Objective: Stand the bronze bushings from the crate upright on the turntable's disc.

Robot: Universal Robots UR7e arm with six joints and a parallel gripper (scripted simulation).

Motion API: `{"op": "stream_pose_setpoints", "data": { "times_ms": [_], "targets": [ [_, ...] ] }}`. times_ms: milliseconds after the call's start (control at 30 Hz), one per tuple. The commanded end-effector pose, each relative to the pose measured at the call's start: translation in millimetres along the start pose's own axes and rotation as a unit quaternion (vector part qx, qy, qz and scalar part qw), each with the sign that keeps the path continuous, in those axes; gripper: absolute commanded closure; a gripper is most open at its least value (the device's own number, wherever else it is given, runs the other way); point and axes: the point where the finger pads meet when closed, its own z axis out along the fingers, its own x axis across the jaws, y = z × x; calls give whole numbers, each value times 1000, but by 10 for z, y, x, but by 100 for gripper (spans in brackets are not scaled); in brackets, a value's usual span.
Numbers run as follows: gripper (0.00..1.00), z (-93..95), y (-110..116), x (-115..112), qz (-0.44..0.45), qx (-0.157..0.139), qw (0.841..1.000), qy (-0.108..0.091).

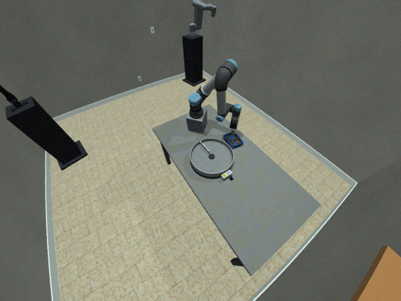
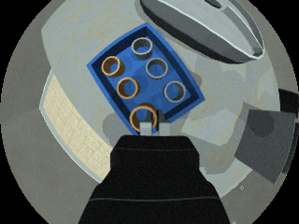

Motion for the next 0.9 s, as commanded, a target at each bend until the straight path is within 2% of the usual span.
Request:
{"op": "stream_pose_setpoints", "data": {
  "times_ms": [0, 333, 633, 867],
  "targets": [
    [100, -219, -2, -4, 0, 0, 1000, 0],
    [100, -598, -2, -4, 0, 0, 1000, 0],
    [100, -745, -2, -4, 0, 0, 1000, 0],
    [100, -781, -2, -4, 0, 0, 1000, 0]
  ]
}}
